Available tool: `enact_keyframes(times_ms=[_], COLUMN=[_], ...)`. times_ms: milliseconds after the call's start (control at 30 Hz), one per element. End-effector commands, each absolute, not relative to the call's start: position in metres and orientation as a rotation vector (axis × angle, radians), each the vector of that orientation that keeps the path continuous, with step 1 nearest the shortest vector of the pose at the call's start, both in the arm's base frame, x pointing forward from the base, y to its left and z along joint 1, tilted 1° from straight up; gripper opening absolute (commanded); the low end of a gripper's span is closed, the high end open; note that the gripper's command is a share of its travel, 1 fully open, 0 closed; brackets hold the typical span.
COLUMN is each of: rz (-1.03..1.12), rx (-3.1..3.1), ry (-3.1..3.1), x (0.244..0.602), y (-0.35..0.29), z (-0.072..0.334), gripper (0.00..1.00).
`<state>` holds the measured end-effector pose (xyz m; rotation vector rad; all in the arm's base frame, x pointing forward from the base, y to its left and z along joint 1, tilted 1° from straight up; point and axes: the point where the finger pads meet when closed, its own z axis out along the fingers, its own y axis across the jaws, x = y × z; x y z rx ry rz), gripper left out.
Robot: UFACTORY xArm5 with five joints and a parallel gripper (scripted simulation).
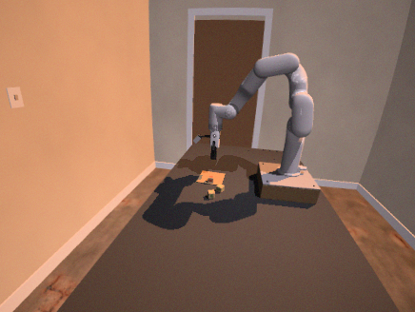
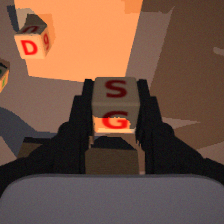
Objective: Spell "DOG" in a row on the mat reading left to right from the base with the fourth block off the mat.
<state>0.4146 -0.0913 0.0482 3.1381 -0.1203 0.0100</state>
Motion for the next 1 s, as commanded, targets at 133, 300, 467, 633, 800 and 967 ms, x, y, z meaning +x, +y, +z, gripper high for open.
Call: enact_keyframes(times_ms=[133, 300, 467, 633, 800, 967], rz=[0.014, 0.014, 0.014, 0.013, 0.013, 0.013], rx=[3.136, 3.136, 3.136, 3.136, 3.136, 3.136], ry=[-0.163, -0.163, -0.163, -0.164, -0.164, -0.164], x=[0.416, 0.416, 0.416, 0.416, 0.416, 0.417], y=[-0.092, -0.092, -0.092, -0.093, -0.093, -0.093], z=[0.049, 0.049, 0.047, 0.036, 0.024, 0.000], gripper=[0.27, 0.27, 0.27, 0.27, 0.27, 0.27])
